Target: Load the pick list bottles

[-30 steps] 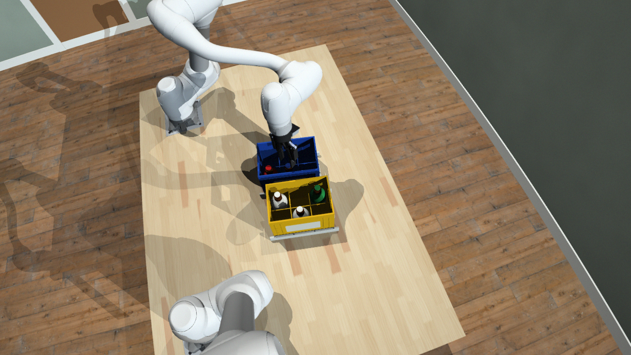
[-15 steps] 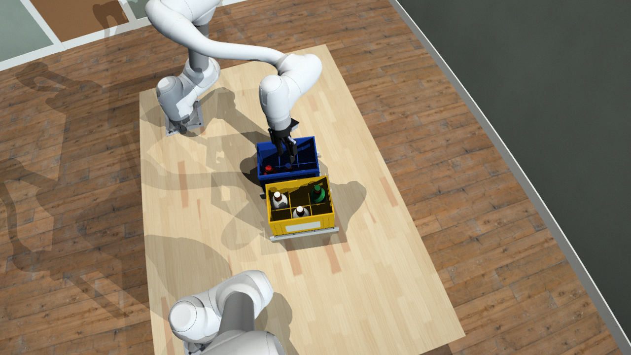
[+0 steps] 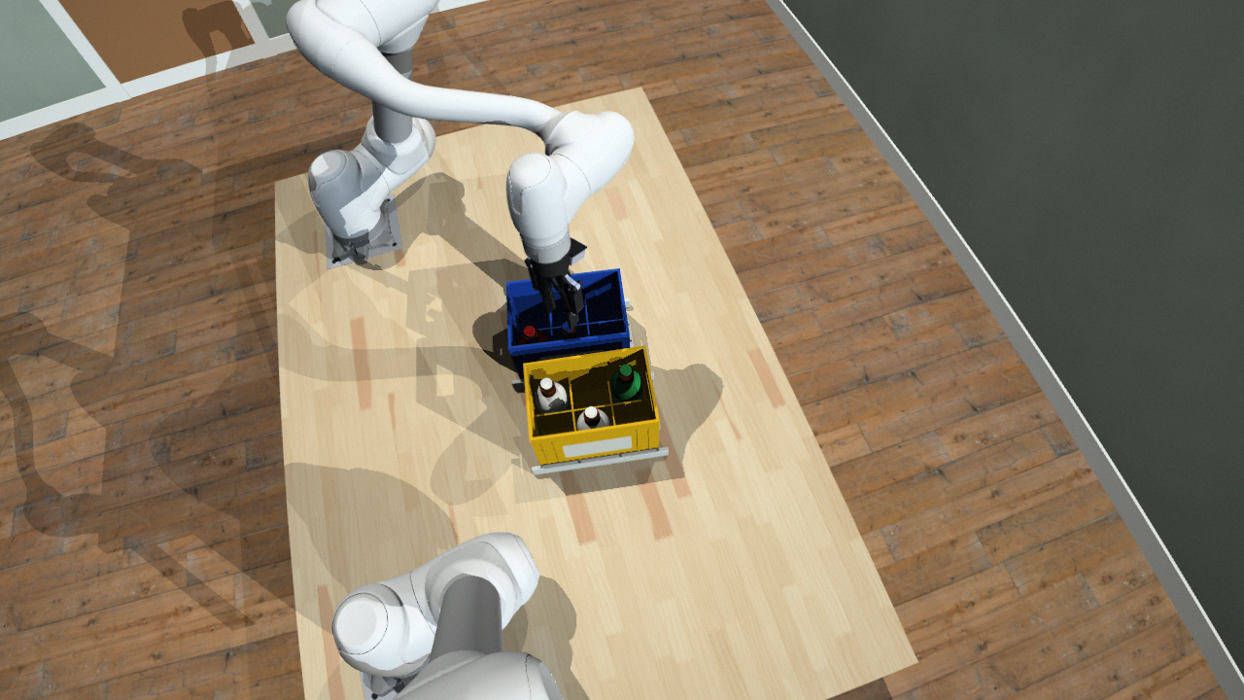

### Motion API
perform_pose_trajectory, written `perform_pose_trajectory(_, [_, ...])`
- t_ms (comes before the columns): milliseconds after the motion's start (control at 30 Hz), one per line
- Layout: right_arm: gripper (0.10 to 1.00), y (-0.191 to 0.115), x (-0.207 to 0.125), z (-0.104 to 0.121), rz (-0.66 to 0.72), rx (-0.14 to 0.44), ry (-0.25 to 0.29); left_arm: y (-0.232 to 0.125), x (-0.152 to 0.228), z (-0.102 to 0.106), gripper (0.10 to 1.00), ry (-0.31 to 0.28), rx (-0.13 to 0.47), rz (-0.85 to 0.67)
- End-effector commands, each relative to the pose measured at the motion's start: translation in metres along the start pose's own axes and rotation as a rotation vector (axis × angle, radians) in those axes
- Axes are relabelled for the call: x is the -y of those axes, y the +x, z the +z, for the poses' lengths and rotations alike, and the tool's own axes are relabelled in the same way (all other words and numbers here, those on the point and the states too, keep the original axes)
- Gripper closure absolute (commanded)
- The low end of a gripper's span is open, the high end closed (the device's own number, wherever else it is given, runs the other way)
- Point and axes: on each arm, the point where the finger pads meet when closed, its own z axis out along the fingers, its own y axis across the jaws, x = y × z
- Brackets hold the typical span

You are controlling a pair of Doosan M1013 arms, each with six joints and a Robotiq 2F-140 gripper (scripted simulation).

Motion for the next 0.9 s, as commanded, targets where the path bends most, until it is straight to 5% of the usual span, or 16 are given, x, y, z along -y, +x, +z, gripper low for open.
perform_pose_trajectory(0, [0.098, 0.001, 0.000, 0.000, -0.002, -0.001, 0.000, -0.018, -0.007, -0.001, 0.656, -0.001, 0.000, 0.000])
perform_pose_trajectory(867, [0.098, 0.001, 0.000, 0.000, -0.002, -0.001, 0.000, -0.121, -0.048, -0.001, 0.656, -0.001, 0.000, 0.000])
